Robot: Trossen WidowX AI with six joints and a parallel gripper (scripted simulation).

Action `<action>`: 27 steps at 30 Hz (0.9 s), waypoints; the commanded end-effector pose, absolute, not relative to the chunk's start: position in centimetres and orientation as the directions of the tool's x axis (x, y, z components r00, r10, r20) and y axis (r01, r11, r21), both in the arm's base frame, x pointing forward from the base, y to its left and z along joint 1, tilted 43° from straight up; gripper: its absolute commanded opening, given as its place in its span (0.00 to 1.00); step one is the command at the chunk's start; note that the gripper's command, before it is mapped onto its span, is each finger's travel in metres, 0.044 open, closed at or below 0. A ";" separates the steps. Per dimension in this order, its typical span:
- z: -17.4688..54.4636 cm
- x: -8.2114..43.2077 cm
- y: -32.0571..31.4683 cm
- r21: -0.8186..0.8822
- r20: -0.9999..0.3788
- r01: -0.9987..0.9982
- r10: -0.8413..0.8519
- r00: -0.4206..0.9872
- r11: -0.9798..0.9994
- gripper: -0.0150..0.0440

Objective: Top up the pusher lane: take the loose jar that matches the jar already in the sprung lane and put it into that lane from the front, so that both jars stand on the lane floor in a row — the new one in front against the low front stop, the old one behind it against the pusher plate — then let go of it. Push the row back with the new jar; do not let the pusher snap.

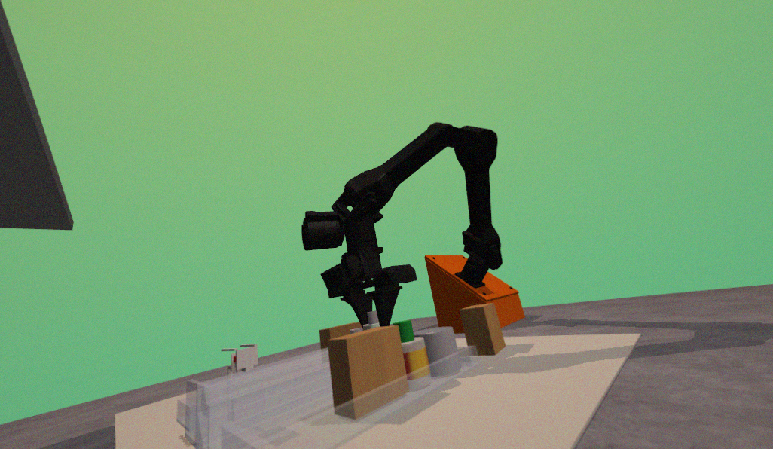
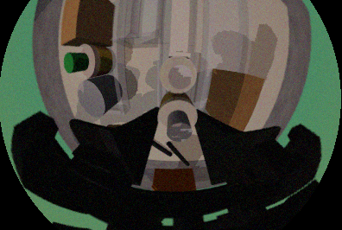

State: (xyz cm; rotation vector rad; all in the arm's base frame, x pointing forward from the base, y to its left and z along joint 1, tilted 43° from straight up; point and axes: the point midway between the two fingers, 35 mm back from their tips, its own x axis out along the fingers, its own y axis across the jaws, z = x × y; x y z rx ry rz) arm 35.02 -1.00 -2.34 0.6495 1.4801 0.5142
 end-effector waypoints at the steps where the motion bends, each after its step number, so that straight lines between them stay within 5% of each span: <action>1: -2.1 35.8 -1.0 0.683 -0.730 0.060 0.680 0.065 0.728 0.25; 27: -2.7 35.9 -0.4 0.684 -0.730 0.060 0.680 0.065 0.727 0.25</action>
